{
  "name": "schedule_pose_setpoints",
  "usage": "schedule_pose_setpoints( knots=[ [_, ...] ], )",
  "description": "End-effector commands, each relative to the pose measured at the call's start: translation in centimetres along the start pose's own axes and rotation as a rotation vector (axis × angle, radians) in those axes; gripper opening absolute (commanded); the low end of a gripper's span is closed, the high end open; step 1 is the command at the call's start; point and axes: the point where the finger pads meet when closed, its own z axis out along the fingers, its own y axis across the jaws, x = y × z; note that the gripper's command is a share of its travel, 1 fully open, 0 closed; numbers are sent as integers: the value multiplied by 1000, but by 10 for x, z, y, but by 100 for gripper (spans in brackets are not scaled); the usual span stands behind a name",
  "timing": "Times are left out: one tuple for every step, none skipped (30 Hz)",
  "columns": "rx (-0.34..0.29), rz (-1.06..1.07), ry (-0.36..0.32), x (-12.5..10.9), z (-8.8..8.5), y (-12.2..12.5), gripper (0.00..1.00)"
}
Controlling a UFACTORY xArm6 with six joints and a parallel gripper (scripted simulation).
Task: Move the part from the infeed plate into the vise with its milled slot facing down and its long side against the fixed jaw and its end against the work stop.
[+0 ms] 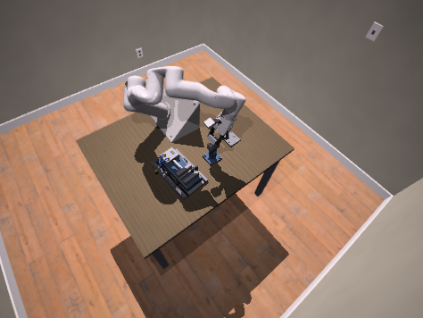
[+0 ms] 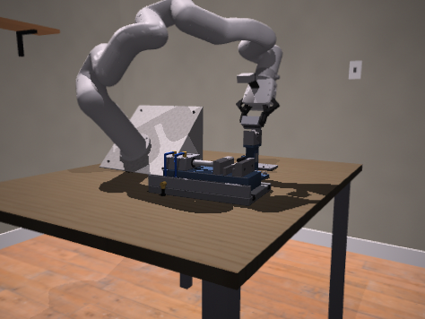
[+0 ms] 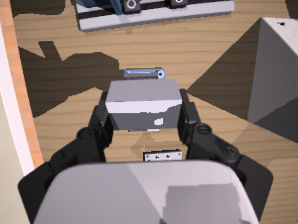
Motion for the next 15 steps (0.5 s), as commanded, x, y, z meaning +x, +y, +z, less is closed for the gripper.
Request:
schedule_pose_setpoints(
  knots=[
    [3, 2, -33, 1, -1, -1, 0],
    [3, 2, -45, 1, -1, -1, 0],
    [3, 2, -56, 1, -1, -1, 0],
    [3, 2, -68, 1, -1, -1, 0],
    [3, 2, -80, 2, -1, -1, 0],
    [3, 2, -92, 2, -1, -1, 0],
    [3, 2, -104, 2, -1, -1, 0],
    [3, 2, -116, 2, -1, -1, 0],
    [3, 2, -129, 2, -1, -1, 0],
    [3, 2, -141, 2, -1, -1, 0],
    [3, 2, -153, 2, -1, -1, 0],
    [3, 2, -165, 3, -1, -1, 0],
    [3, 2, -178, 3, -1, -1, 0],
    [3, 2, -178, 3, -1, -1, 0],
    [3, 2, -178, 3, -1, -1, 0]
  ],
)
